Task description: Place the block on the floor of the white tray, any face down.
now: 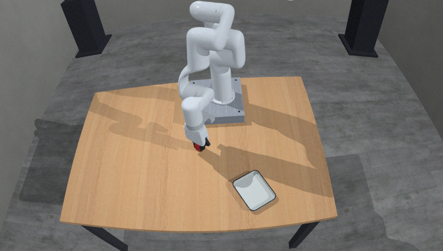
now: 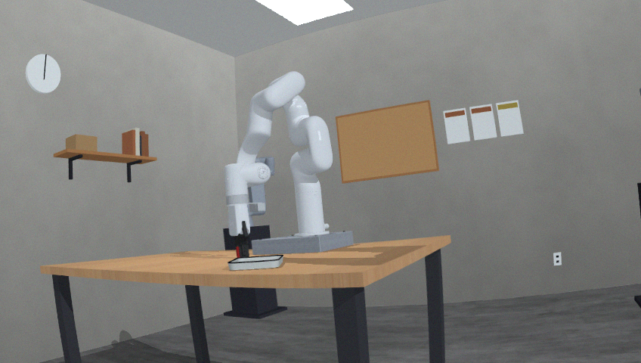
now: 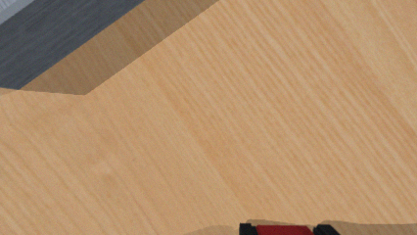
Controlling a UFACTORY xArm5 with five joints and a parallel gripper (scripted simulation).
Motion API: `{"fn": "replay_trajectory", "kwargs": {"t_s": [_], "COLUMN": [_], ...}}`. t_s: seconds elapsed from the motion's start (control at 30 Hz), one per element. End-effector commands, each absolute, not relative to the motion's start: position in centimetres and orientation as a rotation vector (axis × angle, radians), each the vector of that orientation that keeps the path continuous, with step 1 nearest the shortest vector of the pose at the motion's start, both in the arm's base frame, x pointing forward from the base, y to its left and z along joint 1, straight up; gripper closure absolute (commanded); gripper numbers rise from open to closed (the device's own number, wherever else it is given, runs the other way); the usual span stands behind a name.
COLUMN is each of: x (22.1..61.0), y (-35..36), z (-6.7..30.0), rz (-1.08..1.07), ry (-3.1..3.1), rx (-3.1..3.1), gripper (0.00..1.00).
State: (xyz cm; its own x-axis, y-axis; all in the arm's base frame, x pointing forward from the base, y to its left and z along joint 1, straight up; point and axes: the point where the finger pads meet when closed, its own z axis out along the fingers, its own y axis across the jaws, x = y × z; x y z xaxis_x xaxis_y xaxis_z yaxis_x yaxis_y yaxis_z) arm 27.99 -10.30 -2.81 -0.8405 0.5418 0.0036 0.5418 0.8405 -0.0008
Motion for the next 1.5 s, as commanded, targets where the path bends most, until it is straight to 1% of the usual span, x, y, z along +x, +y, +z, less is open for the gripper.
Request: {"fn": "replay_trajectory", "kwargs": {"t_s": [0.0, 0.43, 0.93, 1.47], "x": [28.1, 28.1, 28.1, 28.1], "y": [-10.3, -10.3, -10.3, -10.3], "z": [-2.7, -1.7, 2.6, 3.5], "rz": [0.000, 0.000, 0.000, 0.000], "ry": [-3.013, -3.013, -3.013, -3.013], "rx": [-0.887, -0.887, -0.887, -0.887], "gripper": [1.00, 1.00, 1.00, 1.00]}}
